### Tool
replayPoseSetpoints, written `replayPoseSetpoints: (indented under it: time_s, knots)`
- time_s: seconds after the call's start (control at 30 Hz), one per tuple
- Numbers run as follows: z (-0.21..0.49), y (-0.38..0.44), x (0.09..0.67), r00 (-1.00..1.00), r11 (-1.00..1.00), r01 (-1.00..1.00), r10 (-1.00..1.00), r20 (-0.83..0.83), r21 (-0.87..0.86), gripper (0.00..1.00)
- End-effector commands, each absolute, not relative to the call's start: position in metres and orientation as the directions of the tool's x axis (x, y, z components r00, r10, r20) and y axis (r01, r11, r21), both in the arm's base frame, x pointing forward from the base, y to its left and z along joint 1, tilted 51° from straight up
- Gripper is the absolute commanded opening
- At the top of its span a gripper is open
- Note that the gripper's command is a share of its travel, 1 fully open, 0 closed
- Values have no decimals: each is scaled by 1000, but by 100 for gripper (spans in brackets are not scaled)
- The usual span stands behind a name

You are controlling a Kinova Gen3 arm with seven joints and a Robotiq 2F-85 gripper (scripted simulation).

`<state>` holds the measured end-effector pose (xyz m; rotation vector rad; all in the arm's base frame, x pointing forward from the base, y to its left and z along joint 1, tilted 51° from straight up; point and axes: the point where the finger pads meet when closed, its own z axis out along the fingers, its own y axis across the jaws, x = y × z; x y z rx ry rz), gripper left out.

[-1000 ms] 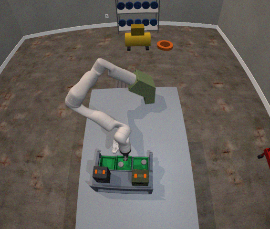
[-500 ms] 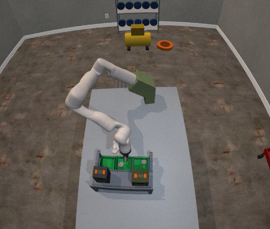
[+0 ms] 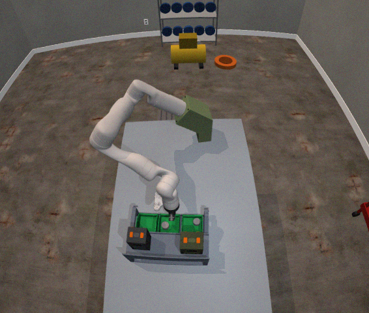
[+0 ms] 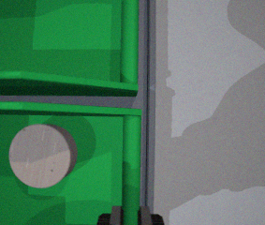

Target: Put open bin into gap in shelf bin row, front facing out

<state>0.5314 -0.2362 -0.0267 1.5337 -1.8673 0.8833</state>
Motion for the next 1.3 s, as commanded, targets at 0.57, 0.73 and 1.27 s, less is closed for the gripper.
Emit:
replayPoseSetpoints:
  time_s: [0.57,0.73,1.27]
  knots:
    - [-26,-235,532,-188,126,-982,-613,767,-139,100]
    - [-26,-235,532,-188,126,-982,-613,767,-139,100]
    - [-26,-235,532,-188,126,-982,-613,767,-139,100]
